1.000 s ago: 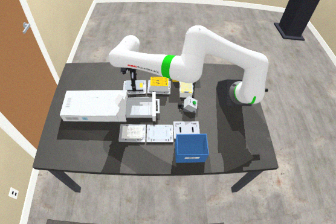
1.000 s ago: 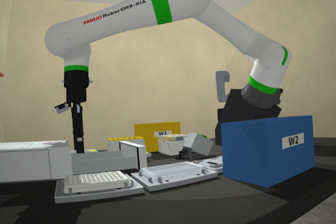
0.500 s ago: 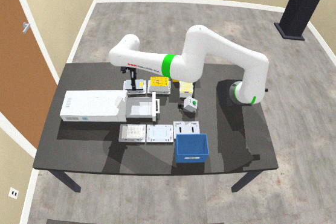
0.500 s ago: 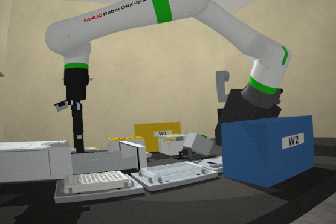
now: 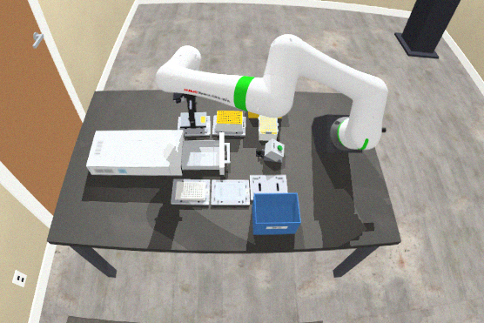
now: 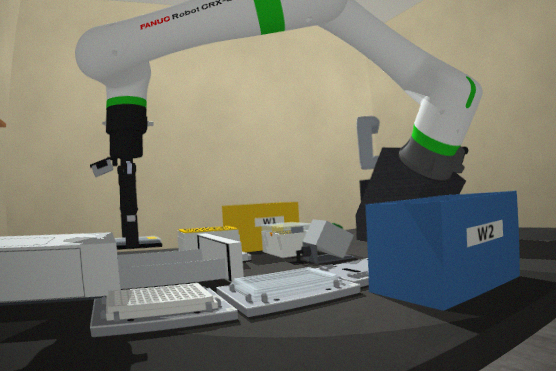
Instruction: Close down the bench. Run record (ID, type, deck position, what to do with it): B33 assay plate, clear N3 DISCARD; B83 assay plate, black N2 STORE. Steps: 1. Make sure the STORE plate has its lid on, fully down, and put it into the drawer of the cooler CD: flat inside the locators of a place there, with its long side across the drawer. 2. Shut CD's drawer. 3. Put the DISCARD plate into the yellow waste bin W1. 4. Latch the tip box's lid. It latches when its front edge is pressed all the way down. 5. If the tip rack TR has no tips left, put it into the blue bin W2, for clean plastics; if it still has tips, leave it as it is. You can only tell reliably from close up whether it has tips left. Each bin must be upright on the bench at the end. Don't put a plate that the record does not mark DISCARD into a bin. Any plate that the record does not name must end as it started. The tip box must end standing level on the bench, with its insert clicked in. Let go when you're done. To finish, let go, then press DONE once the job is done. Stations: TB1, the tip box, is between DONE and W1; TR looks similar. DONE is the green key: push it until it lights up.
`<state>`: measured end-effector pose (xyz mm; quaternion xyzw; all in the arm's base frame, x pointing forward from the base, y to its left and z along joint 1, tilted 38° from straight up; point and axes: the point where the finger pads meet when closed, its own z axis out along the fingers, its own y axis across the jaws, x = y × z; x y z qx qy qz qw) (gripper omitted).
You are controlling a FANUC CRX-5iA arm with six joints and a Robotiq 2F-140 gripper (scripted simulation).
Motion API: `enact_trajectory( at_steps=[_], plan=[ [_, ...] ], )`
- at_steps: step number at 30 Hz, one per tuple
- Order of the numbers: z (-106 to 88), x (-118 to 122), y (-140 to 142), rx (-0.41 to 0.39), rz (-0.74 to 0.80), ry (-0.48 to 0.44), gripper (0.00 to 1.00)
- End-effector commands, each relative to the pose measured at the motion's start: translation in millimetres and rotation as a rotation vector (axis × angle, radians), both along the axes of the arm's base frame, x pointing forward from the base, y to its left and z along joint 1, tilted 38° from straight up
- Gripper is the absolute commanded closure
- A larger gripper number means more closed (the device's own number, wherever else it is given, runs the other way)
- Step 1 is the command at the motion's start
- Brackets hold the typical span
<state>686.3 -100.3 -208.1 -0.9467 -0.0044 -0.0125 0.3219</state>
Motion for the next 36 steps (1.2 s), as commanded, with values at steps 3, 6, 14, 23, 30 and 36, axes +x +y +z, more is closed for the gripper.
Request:
enact_trajectory(
  at_steps=[3,6,14,23,30,36],
  plan=[
    [7.1,0,-6,-0.001,-0.001,-0.001,0.90],
    [10.2,0,-8,-0.001,-0.001,-0.001,0.90],
    [16.6,0,-13,-0.001,-0.001,-0.001,0.90],
    [26.1,0,-21,-0.001,-0.001,-0.001,0.90],
    [31.4,0,-25,-0.001,-0.001,-0.001,0.90],
    [37.8,0,-29,-0.001,-0.001,-0.001,0.90]
  ],
)
